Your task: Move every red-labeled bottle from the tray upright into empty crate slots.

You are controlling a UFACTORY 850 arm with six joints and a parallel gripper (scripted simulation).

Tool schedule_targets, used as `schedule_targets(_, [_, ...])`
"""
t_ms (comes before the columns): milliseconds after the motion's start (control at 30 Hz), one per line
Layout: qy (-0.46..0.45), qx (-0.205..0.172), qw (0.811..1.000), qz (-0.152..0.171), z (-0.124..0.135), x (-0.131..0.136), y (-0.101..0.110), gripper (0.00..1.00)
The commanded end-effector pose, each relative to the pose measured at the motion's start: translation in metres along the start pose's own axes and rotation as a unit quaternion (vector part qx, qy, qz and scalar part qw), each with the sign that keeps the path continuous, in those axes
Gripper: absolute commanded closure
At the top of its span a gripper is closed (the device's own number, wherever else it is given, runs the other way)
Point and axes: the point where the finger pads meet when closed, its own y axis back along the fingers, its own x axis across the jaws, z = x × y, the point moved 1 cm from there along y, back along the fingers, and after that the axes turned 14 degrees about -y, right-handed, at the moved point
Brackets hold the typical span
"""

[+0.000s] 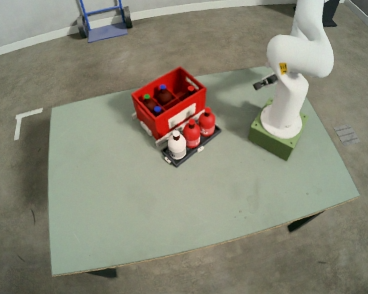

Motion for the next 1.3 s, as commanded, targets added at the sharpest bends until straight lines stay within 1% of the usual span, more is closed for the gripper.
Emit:
schedule_targets(0, [0.000, 0.000, 1.000, 0.000, 0.000, 0.000, 0.000, 0.00])
schedule_targets(567, [0.000, 0.000, 1.000, 0.000, -0.001, -0.001, 0.000, 0.00])
schedule_targets(600, [0.000, 0.000, 1.000, 0.000, -0.003, -0.008, 0.000, 0.00])
schedule_targets(667, [0.001, 0.001, 1.000, 0.000, -0.016, -0.038, -0.003, 0.00])
schedule_targets(733, [0.001, 0.001, 1.000, 0.000, -0.019, -0.048, -0.004, 0.00])
schedule_targets(933, [0.000, 0.000, 1.000, 0.000, -0.031, -0.091, -0.014, 0.00])
schedule_targets(1267, [0.001, -0.001, 1.000, 0.000, -0.032, -0.094, -0.015, 0.00])
